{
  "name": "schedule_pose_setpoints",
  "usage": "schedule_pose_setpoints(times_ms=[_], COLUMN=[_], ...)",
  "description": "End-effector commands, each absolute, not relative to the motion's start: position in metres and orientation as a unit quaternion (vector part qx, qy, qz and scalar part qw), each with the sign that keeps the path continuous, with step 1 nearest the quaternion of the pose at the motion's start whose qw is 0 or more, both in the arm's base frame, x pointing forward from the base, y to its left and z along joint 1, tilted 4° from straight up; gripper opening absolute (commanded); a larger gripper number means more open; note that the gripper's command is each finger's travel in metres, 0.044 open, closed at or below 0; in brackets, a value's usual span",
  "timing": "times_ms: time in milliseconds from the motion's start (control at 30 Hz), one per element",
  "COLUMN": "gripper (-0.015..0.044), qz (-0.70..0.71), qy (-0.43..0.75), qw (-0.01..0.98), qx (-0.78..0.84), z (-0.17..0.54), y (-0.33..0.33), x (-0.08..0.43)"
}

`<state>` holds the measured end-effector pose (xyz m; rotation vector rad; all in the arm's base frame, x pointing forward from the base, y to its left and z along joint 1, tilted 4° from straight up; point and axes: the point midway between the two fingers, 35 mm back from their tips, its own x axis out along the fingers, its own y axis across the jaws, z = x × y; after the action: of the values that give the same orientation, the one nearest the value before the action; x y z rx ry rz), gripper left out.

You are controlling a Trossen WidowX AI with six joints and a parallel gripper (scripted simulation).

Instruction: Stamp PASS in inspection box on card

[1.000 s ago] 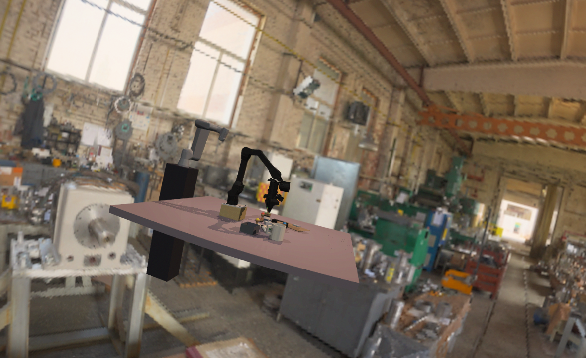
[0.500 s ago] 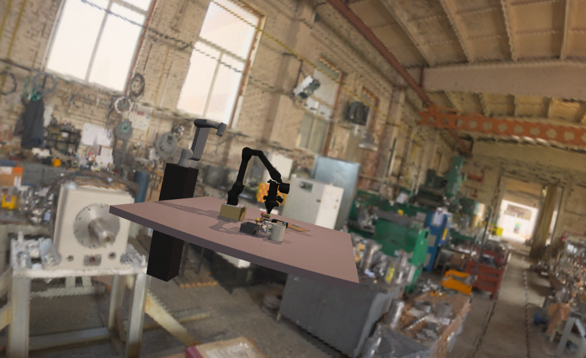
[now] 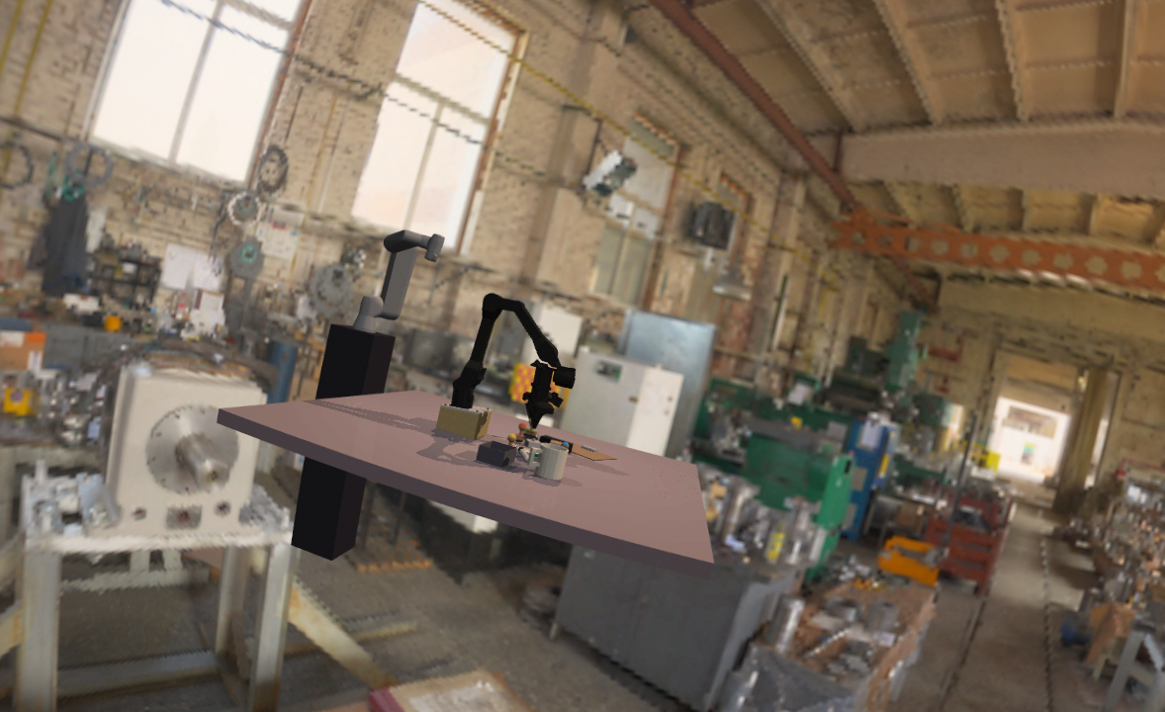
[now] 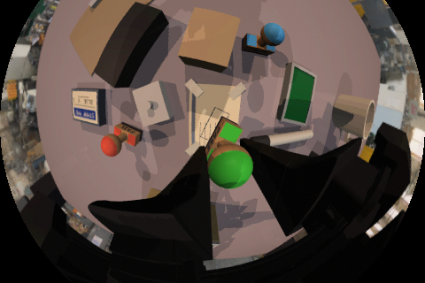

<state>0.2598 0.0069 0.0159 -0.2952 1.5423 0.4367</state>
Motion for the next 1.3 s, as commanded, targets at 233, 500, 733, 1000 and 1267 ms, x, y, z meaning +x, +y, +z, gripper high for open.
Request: schedule_pose_setpoints(times_ms=[233,500,733,1000,1267], gripper=[0.0000,0.0000,0.0000,0.0000,0.0000], qz=[0.198,0.198,0.198,0.198,0.198], qy=[0.688,0.688,0.688,0.687,0.687], qw=[0.685,0.686,0.686,0.686,0.686], qx=[-0.131,-0.131,-0.131,-0.131,-0.131], z=[0.008,0.003,-0.002,-0.007,-0.013], y=[0.008,0.008,0.008,0.008,0.008], x=[0.259,0.258,0.258,0.258,0.257])
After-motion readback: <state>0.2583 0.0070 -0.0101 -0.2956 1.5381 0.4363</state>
